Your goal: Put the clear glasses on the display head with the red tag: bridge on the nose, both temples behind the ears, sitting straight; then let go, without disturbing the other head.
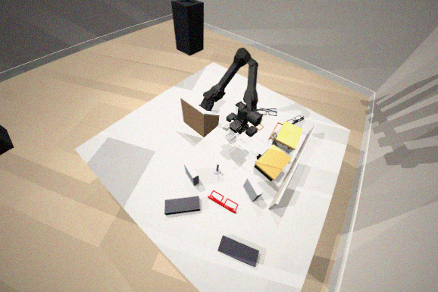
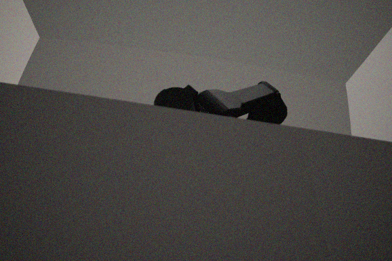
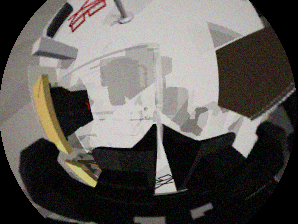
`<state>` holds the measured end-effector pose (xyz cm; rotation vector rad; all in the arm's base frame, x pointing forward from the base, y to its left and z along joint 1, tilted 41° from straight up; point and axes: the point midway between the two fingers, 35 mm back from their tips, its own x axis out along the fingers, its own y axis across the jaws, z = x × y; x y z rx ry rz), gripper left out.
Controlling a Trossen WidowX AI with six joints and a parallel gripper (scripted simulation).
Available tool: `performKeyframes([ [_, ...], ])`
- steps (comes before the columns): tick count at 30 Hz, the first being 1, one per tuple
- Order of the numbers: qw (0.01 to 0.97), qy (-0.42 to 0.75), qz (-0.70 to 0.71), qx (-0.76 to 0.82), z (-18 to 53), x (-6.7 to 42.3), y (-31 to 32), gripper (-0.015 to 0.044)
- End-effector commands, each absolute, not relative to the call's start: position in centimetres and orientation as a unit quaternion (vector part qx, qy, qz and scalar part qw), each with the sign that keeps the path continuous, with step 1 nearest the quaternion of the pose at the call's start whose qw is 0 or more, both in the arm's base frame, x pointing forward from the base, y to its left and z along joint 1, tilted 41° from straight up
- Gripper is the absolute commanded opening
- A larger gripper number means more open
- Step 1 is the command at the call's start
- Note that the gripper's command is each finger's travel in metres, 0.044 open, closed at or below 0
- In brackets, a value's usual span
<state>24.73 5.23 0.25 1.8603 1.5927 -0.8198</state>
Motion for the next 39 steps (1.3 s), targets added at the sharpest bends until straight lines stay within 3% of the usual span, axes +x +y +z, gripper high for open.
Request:
performKeyframes([
  [1,0.276,0.59,-0.307,0.693,0.2,25.4,5.2,0.0],
  [39,0.282,0.586,-0.309,0.694,0.0,30.9,4.7,0.0],
])
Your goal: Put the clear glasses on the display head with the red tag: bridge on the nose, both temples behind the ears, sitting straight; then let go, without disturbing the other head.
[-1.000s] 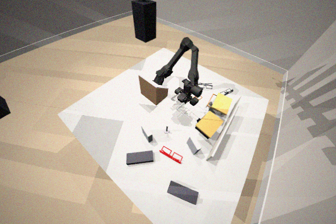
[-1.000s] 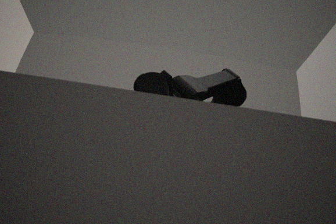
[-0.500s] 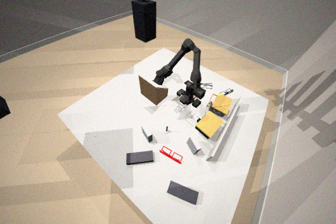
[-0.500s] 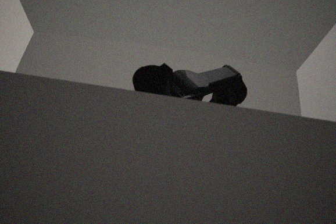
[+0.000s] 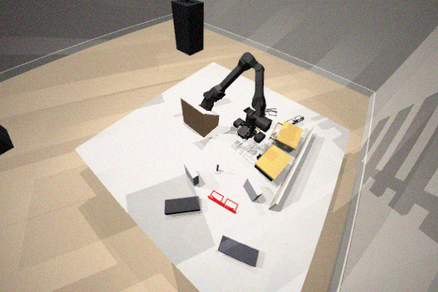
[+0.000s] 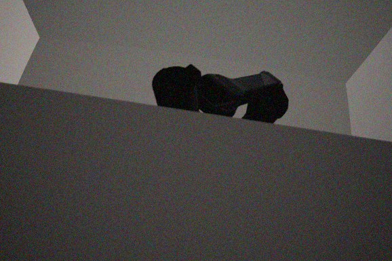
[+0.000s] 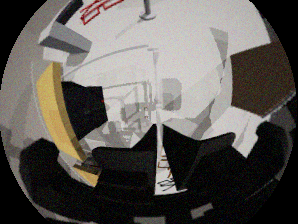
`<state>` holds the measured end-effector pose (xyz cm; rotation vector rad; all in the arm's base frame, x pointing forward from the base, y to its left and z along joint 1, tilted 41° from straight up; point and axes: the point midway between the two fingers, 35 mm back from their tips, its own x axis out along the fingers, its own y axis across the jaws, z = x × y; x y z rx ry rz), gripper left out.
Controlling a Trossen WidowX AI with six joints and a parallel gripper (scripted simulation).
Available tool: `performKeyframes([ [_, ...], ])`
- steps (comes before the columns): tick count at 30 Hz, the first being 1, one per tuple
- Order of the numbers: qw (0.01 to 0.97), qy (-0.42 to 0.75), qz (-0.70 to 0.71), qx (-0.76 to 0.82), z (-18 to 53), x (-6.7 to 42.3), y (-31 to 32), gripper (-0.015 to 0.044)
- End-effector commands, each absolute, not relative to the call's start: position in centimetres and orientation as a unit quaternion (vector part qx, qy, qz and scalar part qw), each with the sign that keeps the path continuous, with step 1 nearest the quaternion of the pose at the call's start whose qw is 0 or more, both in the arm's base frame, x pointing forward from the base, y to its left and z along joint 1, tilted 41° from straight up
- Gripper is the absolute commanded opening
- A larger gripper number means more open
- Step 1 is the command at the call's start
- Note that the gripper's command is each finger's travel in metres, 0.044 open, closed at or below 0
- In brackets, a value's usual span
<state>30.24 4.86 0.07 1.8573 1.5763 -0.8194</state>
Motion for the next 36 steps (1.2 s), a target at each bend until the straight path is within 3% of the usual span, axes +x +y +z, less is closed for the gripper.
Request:
performKeyframes([
  [1,0.282,0.586,-0.309,0.694,0.0,31.0,4.7,0.0],
  [36,0.283,0.586,-0.308,0.694,-0.2,36.1,4.3,0.0],
])
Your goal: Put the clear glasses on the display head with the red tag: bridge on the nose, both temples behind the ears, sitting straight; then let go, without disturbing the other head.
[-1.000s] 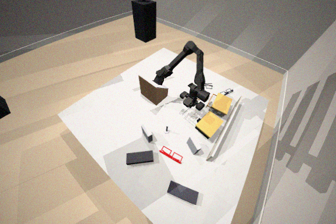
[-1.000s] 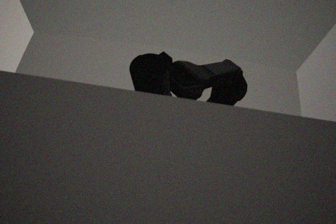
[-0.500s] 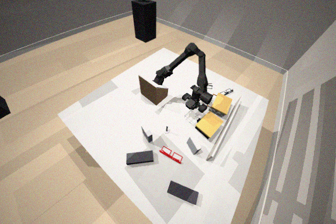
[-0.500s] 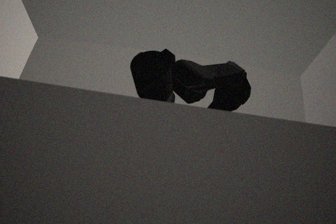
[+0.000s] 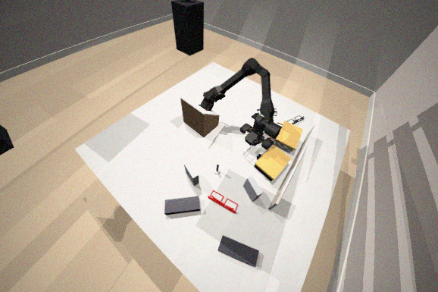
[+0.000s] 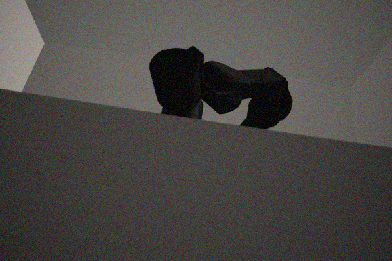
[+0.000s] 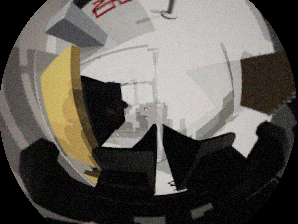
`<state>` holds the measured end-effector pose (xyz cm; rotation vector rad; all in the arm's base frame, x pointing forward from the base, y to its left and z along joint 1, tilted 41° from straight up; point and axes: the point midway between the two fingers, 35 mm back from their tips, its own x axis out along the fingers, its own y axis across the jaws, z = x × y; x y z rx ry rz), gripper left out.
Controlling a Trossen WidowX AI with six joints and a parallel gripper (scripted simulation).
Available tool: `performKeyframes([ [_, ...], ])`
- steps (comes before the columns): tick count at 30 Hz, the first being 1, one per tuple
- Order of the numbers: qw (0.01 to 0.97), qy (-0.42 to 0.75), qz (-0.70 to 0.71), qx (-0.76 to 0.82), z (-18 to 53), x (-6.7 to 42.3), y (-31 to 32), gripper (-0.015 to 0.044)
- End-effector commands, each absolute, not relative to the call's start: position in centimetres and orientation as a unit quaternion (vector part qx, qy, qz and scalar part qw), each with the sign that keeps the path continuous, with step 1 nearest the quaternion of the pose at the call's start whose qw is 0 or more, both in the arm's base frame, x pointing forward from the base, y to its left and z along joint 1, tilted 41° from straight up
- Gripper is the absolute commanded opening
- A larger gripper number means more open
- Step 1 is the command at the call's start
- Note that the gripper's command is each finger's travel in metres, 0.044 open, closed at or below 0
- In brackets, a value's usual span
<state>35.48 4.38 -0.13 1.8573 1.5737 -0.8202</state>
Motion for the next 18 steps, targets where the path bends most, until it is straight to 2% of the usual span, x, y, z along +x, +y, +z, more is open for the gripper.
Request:
performKeyframes([
  [1,0.283,0.586,-0.308,0.694,-0.2,36.2,4.2,0.0],
  [18,0.283,0.586,-0.308,0.694,-0.2,38.8,4.0,0.0],
])
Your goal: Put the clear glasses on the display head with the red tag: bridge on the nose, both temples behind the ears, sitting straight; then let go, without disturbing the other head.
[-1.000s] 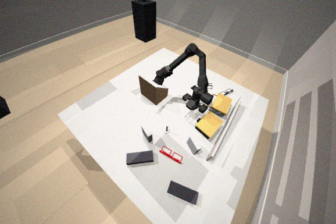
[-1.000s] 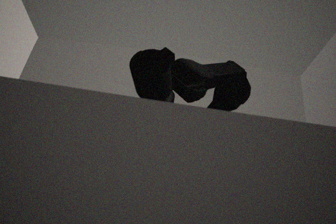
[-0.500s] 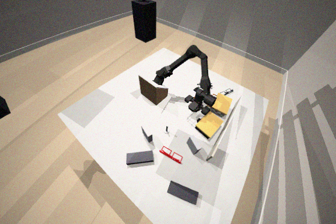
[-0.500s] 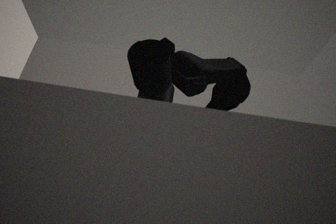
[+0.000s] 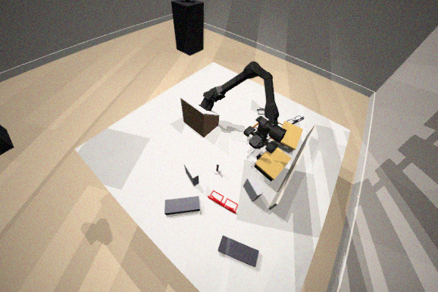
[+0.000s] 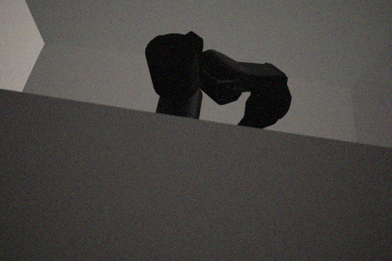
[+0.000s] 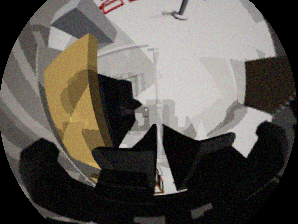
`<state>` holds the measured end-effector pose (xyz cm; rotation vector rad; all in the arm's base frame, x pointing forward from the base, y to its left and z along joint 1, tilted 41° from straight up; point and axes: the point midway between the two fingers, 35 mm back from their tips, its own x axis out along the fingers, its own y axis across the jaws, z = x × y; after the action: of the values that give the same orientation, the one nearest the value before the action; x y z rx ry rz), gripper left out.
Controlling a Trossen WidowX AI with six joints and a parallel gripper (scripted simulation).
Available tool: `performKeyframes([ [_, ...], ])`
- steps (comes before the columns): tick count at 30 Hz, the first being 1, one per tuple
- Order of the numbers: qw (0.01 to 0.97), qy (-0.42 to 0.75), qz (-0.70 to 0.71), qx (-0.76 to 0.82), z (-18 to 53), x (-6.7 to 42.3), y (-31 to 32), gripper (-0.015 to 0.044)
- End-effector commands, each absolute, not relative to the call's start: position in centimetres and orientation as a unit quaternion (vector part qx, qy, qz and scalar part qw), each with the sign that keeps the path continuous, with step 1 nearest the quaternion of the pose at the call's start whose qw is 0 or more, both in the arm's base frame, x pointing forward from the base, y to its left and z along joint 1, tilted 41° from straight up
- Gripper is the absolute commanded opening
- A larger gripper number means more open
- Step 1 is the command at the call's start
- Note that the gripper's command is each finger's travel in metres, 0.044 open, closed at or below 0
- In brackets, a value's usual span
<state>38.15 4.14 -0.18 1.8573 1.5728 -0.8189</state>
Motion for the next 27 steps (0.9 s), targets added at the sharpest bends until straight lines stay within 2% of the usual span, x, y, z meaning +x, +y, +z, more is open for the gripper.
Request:
performKeyframes([
  [1,0.283,0.586,-0.308,0.694,-0.2,38.9,4.0,0.0],
  [27,0.284,0.586,-0.307,0.694,-0.3,40.4,3.9,0.0],
])
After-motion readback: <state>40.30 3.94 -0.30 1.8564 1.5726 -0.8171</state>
